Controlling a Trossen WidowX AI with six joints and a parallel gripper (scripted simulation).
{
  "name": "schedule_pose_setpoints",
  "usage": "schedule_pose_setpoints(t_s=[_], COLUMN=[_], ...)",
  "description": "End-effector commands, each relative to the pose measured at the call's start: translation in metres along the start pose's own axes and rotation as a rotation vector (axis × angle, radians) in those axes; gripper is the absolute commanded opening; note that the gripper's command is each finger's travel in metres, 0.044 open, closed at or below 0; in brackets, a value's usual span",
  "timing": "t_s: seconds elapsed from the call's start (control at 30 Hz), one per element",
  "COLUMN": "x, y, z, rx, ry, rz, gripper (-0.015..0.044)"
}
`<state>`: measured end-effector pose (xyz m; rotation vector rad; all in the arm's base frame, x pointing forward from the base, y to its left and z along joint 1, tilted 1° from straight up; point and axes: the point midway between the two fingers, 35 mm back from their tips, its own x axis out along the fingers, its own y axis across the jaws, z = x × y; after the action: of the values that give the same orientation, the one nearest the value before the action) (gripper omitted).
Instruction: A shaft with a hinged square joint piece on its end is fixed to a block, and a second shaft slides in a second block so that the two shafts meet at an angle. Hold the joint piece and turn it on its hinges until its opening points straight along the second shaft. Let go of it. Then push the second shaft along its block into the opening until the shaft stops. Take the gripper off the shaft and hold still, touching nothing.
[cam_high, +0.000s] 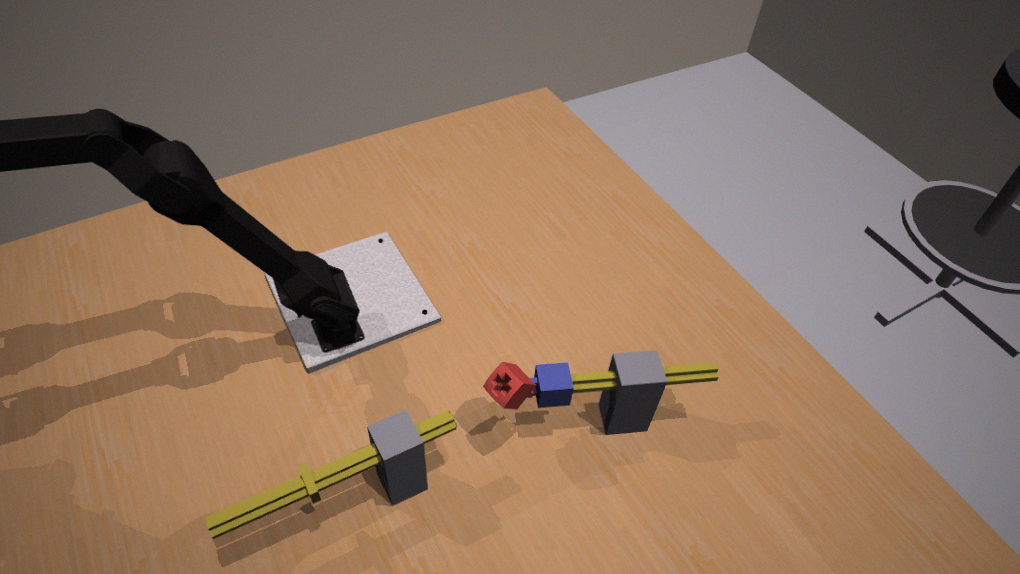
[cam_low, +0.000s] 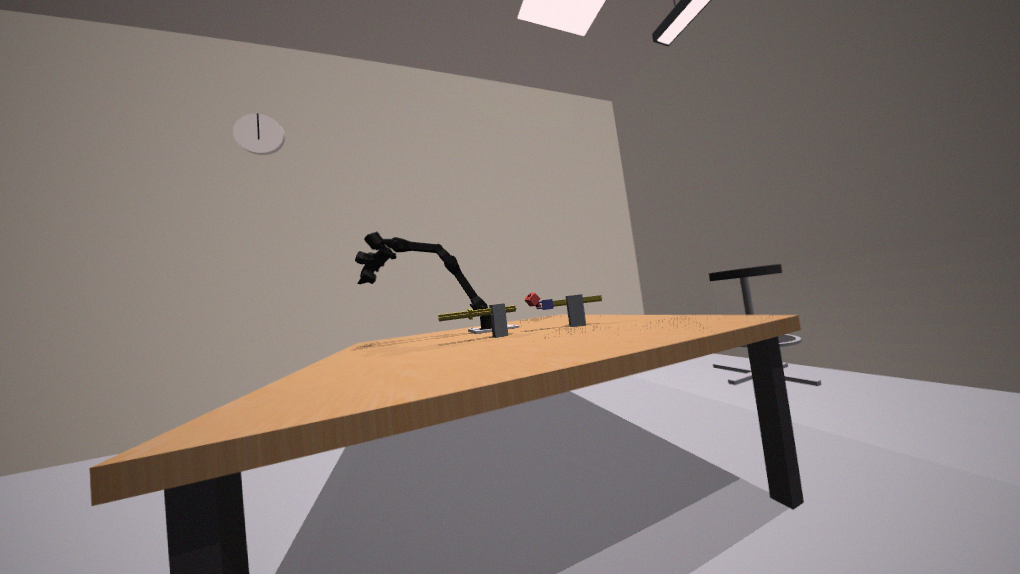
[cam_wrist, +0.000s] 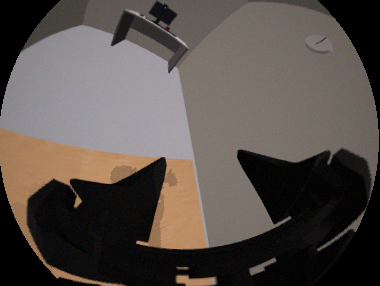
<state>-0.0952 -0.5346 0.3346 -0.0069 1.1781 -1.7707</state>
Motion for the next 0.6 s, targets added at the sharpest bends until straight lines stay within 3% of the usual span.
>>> schedule_pose_setpoints(t_s=[0.0, 0.17, 0.57], x=[0.000, -0.024, -0.169], y=[0.000, 0.036, 0.191], z=[0.000, 0.019, 0.059], rx=[0.000, 0.003, -0.015], ry=[0.000, -0.037, -0.160], rz=[0.000, 0.067, 0.390], gripper=[0.0426, 0.0440, 0.0440])
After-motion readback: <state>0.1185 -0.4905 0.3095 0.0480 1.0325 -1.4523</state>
